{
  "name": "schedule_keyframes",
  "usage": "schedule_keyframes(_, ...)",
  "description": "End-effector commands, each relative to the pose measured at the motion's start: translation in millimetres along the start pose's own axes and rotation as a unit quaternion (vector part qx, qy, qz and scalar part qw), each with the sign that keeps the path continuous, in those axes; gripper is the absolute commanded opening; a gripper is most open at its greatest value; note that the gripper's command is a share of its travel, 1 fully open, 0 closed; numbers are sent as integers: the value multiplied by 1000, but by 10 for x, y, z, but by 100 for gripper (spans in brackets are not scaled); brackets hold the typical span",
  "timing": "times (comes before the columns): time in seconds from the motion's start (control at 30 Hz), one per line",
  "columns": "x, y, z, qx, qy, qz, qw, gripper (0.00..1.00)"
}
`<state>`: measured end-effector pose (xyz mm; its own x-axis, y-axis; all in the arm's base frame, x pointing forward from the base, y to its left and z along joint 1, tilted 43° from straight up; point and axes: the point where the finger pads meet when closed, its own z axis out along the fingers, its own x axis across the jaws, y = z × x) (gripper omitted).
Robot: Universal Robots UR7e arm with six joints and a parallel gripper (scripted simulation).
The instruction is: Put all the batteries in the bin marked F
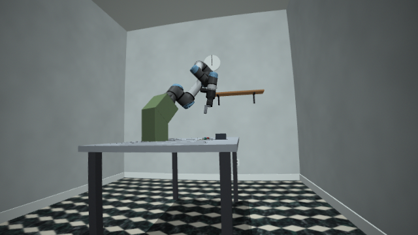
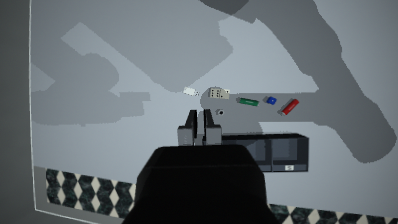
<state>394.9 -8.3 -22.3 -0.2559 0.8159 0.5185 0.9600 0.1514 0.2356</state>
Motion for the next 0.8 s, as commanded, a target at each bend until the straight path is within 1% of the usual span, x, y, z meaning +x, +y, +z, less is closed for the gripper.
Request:
schedule_keyframes(0.0,259,3,-13,-42,20,32,998,31)
schedule_keyframes(0.03,342,2,-9,-42,20,32,998,31)
schedule_keyframes(0.1,342,2,-9,-42,20,32,998,31)
schedule_keyframes(0.17,468,0,-4,-42,20,32,998,31)
schedule_keyframes(0.27,468,0,-4,-42,20,32,998,31)
schedule_keyframes(0.33,634,-4,8,-76,42,59,994,31)
schedule_keyframes(0.4,800,-9,20,-76,42,59,994,31)
schedule_keyframes(0.43,831,-9,22,-76,42,59,994,31)
schedule_keyframes(0.77,832,-9,22,-76,42,59,994,31)
